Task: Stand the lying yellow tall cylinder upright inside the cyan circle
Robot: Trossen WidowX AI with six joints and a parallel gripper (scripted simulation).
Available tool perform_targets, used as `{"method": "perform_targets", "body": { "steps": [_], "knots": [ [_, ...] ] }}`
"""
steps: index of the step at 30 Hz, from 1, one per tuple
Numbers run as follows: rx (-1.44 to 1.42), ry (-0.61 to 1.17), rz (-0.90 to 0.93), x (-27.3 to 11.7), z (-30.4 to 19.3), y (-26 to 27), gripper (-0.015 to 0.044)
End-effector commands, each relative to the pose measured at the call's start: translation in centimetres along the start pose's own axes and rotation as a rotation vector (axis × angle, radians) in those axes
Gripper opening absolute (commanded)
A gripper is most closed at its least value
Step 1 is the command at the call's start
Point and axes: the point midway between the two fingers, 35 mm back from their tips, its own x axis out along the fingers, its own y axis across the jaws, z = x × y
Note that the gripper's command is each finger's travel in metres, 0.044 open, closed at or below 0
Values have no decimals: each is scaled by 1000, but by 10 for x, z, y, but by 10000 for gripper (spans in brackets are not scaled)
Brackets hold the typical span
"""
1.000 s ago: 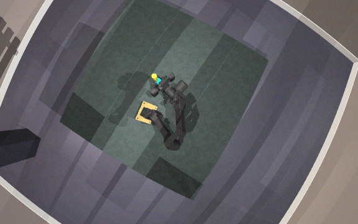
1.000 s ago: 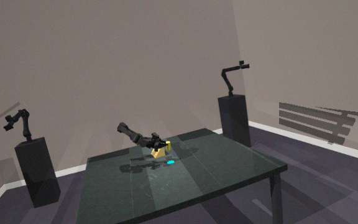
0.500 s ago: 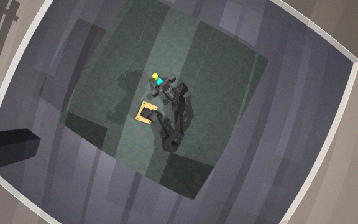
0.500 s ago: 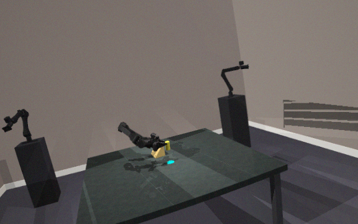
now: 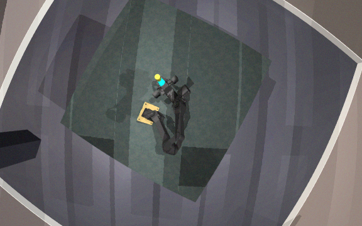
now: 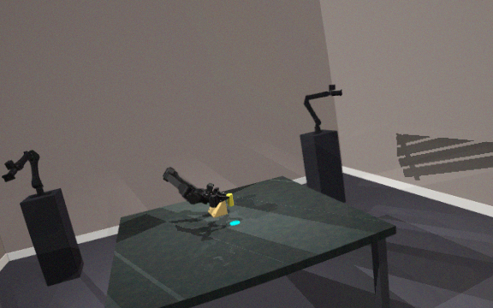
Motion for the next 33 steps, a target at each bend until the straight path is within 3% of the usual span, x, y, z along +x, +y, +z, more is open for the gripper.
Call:
{"method": "perform_targets", "body": {
  "steps": [1,10,33],
  "knots": [
    [-8,-9,-3,0,1,0,105],
    [-8,-8,-2,0,-1,0,105],
    [-10,-2,0,8,-84,0,105]
  ]
}}
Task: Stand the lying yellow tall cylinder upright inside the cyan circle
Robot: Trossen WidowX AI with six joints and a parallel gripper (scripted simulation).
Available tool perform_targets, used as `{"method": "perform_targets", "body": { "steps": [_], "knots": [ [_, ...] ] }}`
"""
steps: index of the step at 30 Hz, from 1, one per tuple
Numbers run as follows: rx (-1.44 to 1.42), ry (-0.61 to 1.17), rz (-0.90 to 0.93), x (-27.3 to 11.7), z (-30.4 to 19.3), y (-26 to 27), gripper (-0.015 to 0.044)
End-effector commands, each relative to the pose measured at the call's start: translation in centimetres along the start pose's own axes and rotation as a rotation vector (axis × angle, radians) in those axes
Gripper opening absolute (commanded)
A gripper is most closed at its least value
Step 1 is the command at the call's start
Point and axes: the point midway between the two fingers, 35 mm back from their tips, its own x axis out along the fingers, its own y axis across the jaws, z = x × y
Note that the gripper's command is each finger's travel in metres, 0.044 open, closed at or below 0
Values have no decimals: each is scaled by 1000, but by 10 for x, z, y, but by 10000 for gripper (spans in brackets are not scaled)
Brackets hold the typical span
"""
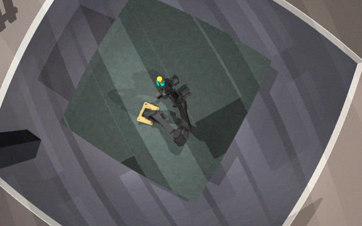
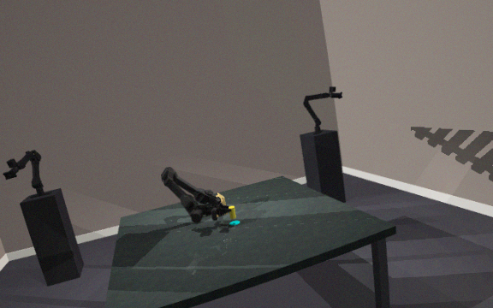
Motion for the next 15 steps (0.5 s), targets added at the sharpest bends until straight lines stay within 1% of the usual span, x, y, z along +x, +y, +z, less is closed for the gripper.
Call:
{"method": "perform_targets", "body": {
  "steps": [1,10,15],
  "knots": [
    [4,-13,2,2,-12,5,105],
    [4,-2,0,6,-30,5,105],
    [4,-1,-1,6,-32,5,105]
  ]
}}
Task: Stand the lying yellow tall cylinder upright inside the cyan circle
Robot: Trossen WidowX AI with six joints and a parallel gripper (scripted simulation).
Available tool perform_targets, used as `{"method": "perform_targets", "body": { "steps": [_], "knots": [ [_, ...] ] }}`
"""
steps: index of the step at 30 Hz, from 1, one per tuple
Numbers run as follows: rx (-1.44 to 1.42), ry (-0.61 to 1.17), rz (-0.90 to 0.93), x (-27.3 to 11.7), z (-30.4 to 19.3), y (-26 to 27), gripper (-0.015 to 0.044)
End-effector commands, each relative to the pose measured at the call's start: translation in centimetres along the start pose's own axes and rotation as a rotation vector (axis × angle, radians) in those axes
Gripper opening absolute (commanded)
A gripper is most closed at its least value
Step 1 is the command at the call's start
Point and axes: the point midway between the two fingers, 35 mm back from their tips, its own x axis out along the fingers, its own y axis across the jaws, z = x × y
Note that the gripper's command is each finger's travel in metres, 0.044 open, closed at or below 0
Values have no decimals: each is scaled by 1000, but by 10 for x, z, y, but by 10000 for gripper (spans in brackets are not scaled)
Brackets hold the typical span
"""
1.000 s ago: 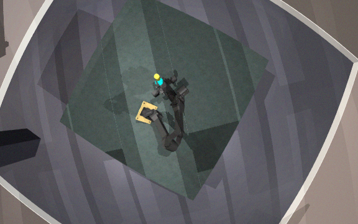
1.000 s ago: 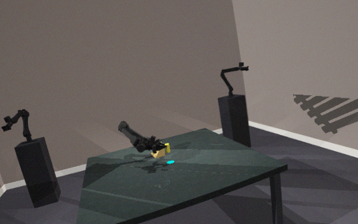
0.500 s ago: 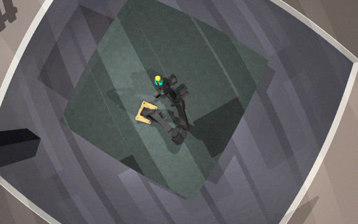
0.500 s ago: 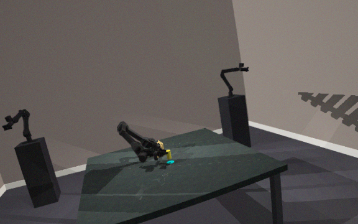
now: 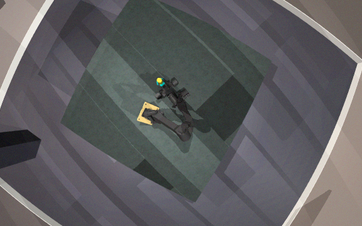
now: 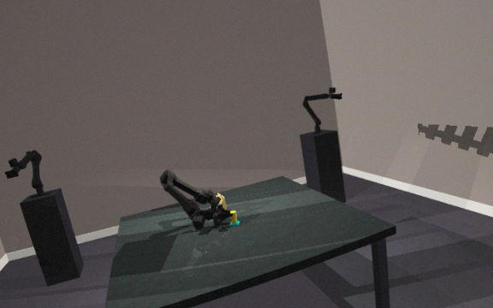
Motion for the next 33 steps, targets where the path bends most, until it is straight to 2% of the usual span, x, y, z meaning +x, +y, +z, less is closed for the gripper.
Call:
{"method": "perform_targets", "body": {
  "steps": [1,7,18,24,33],
  "knots": [
    [-6,-4,-2,1,-1,-1,105],
    [-6,-4,-2,1,-1,-1,105],
    [-6,-4,-2,1,-1,-1,394],
    [-6,-3,0,0,2,-2,400],
    [-9,-4,4,-5,51,-6,400]
  ]
}}
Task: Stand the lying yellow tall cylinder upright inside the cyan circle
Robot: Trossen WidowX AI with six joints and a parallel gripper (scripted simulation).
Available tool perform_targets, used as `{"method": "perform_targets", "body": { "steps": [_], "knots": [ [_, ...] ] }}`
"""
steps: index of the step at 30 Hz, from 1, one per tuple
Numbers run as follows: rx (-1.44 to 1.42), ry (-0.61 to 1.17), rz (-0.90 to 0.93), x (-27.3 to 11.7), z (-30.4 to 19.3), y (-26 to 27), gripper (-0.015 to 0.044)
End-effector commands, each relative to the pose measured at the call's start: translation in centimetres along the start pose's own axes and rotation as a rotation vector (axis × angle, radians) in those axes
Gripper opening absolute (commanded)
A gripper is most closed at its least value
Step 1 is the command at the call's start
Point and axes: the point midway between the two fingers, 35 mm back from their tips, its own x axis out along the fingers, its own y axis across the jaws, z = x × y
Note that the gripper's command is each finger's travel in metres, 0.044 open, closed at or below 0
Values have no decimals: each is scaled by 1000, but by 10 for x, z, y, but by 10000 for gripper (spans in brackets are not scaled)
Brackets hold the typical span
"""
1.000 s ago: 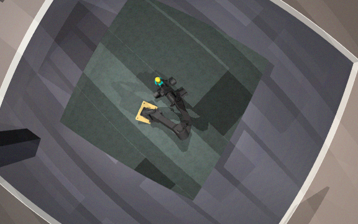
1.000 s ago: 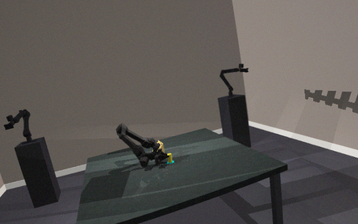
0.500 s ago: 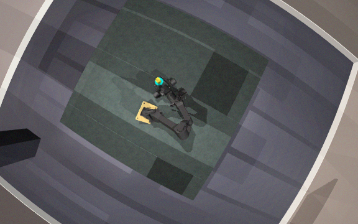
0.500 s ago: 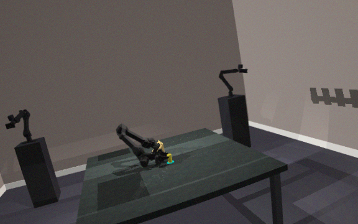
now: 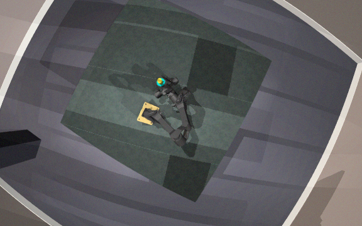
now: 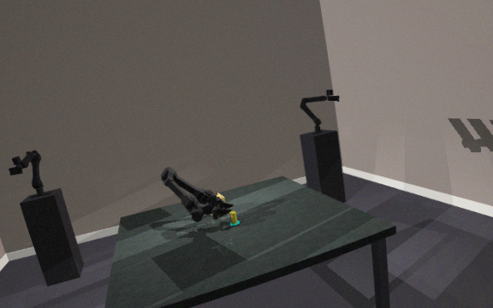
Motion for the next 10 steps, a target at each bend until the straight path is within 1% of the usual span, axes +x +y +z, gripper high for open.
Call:
{"method": "perform_targets", "body": {
  "steps": [1,6,10],
  "knots": [
    [-3,1,-6,-4,21,-1,400],
    [0,-12,-10,-8,48,2,400],
    [8,-8,-3,-8,52,3,400]
  ]
}}
